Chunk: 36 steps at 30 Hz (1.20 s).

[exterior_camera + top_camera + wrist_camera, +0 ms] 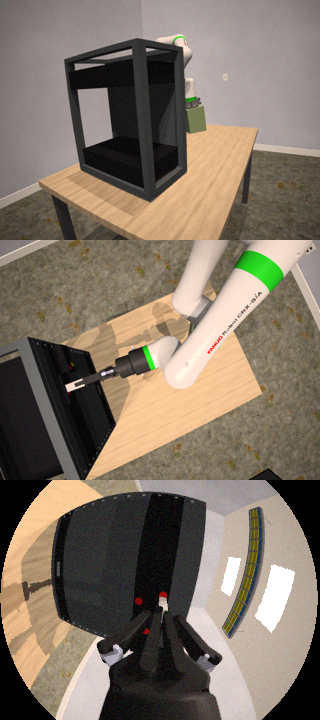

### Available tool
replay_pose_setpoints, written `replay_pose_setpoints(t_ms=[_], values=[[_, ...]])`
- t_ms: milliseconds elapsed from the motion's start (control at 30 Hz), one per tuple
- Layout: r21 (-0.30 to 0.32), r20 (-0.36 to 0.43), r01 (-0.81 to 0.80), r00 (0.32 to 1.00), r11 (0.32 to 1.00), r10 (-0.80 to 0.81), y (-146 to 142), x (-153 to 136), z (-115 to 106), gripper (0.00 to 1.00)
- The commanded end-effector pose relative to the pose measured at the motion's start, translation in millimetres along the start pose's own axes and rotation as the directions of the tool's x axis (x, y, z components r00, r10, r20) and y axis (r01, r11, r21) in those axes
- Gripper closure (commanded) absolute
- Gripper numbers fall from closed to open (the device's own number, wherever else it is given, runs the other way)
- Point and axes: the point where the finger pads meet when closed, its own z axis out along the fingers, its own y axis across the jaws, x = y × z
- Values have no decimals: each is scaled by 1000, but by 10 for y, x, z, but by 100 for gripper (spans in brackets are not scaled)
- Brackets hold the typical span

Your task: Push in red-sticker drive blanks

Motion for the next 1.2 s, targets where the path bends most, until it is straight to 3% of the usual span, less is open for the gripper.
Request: replay_pose_setpoints(t_ms=[0, 1167], values=[[0, 0, 0, 1000, 1000, 0, 0, -1, 4, 100], [0, 0, 0, 1000, 1000, 0, 1, 0, 64, 100]])
